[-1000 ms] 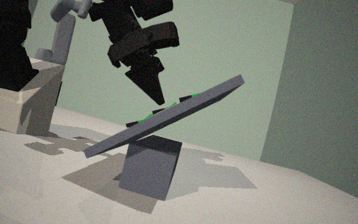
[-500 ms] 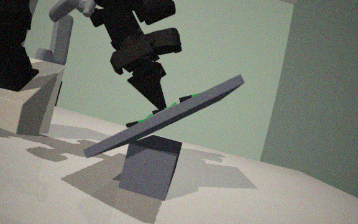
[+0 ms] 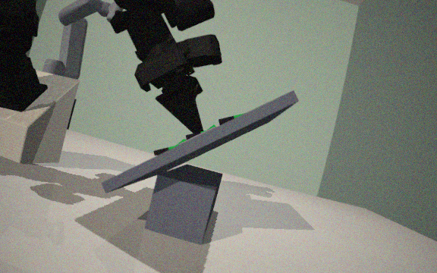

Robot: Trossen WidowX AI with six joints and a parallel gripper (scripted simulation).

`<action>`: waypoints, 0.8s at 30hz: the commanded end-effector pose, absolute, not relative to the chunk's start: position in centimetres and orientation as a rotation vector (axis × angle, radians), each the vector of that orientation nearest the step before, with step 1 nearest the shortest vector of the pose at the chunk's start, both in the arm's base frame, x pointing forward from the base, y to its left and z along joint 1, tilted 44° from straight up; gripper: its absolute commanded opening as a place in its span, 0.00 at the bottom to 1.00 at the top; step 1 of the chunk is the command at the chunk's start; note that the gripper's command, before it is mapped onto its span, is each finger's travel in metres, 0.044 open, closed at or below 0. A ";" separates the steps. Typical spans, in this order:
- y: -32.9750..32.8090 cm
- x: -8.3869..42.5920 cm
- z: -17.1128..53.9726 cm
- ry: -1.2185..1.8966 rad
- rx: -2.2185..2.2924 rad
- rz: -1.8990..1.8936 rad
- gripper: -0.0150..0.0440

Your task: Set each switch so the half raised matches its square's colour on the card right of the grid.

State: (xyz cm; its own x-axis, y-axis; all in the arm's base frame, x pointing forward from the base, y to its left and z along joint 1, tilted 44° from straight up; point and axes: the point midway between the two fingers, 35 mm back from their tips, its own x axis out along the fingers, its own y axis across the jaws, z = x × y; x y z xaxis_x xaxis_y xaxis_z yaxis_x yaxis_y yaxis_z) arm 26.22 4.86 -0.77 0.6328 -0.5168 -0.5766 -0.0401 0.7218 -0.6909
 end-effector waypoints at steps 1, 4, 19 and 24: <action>4.9 26.2 -0.9 0.857 -0.731 -0.297 0.25; 4.9 26.3 -0.9 0.857 -0.731 -0.297 0.25; 4.8 26.4 -1.0 0.857 -0.731 -0.297 0.25; 4.7 26.4 -1.0 0.857 -0.731 -0.297 0.25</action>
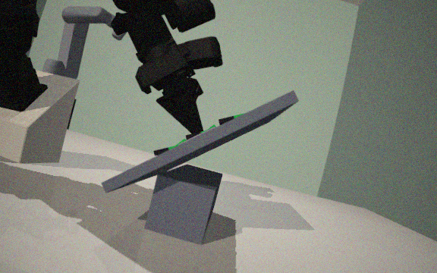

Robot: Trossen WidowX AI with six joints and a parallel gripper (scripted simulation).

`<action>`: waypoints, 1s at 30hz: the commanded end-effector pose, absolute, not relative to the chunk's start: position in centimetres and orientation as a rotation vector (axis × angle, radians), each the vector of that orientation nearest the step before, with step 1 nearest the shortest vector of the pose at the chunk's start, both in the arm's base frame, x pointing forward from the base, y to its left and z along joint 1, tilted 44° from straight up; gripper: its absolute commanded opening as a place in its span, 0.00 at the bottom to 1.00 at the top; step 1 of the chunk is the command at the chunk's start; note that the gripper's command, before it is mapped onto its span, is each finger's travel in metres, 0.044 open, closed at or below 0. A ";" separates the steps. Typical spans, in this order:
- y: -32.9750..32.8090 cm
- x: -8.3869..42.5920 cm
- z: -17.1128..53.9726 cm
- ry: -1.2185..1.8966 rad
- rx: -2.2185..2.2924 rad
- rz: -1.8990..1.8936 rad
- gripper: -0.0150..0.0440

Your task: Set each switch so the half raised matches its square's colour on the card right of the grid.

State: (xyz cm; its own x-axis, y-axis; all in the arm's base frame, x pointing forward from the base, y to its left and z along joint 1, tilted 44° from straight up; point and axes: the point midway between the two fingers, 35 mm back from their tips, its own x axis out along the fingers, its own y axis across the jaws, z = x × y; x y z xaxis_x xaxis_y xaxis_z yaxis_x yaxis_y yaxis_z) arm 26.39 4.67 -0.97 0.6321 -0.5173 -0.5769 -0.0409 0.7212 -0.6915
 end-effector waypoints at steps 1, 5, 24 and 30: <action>4.7 26.4 -1.1 0.857 -0.731 -0.297 0.25; 4.7 26.5 -1.1 0.857 -0.731 -0.297 0.25; 8.1 22.7 2.5 0.886 -0.727 -0.304 0.25; 8.1 22.6 2.7 0.885 -0.727 -0.305 0.25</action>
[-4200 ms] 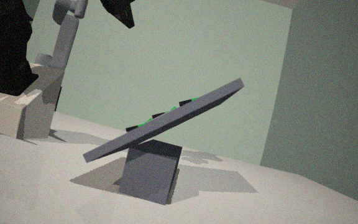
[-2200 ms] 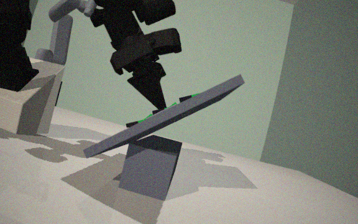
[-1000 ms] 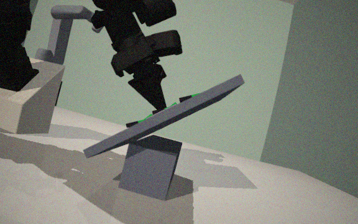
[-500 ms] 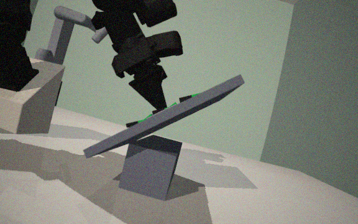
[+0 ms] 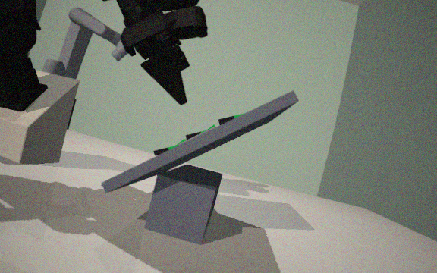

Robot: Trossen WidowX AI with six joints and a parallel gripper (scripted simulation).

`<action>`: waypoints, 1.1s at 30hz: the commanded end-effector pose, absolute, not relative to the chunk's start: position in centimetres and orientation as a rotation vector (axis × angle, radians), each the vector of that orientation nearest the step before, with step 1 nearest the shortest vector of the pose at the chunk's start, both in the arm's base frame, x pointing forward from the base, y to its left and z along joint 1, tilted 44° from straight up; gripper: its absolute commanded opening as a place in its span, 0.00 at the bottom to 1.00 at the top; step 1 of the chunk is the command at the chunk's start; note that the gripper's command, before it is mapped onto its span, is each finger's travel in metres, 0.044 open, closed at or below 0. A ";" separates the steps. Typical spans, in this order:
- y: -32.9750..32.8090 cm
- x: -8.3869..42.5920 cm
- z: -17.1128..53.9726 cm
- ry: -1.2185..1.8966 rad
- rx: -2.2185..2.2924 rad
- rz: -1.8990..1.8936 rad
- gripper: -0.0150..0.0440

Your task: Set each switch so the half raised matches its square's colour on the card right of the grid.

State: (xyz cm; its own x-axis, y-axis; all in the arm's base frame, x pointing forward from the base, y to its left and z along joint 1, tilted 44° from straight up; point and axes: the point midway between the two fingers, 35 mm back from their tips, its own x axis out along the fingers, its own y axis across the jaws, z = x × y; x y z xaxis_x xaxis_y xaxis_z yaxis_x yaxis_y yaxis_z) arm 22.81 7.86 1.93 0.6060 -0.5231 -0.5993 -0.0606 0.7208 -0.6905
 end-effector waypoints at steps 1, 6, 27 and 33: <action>8.1 22.6 2.7 0.885 -0.727 -0.305 0.25; 6.3 22.8 4.4 0.887 -0.730 -0.305 0.25; 3.4 25.5 2.1 0.858 -0.733 -0.298 0.25; 3.1 25.9 1.7 0.858 -0.732 -0.298 0.25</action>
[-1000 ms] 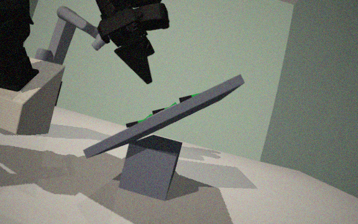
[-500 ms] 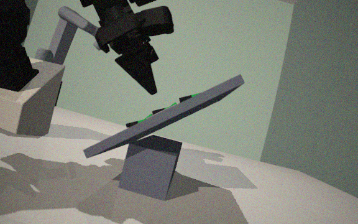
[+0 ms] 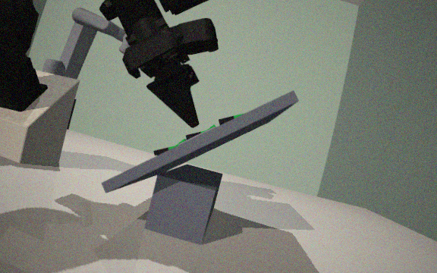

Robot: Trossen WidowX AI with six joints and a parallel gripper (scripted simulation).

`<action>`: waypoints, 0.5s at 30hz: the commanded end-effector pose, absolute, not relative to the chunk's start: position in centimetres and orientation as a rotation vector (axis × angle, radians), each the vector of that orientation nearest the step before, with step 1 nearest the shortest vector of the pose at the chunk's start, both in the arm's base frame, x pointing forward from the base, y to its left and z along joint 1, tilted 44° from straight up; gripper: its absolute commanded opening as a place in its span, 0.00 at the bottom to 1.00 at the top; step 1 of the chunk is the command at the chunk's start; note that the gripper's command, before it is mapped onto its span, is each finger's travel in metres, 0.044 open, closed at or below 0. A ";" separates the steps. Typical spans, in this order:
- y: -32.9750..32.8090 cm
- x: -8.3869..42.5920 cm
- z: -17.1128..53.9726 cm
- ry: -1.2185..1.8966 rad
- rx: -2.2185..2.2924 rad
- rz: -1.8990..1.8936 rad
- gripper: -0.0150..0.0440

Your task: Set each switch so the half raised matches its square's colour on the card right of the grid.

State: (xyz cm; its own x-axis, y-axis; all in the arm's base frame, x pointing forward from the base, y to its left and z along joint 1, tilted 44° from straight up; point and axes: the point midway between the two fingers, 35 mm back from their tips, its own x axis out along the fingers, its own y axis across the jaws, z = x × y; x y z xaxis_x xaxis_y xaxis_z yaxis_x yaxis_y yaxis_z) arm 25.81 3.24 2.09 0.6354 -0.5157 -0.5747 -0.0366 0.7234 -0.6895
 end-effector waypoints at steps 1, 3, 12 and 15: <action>3.0 26.0 1.6 0.858 -0.732 -0.298 0.25; 2.8 26.2 1.4 0.858 -0.732 -0.298 0.25; 2.7 26.3 1.3 0.858 -0.732 -0.298 0.25; 2.7 26.3 1.3 0.858 -0.732 -0.298 0.25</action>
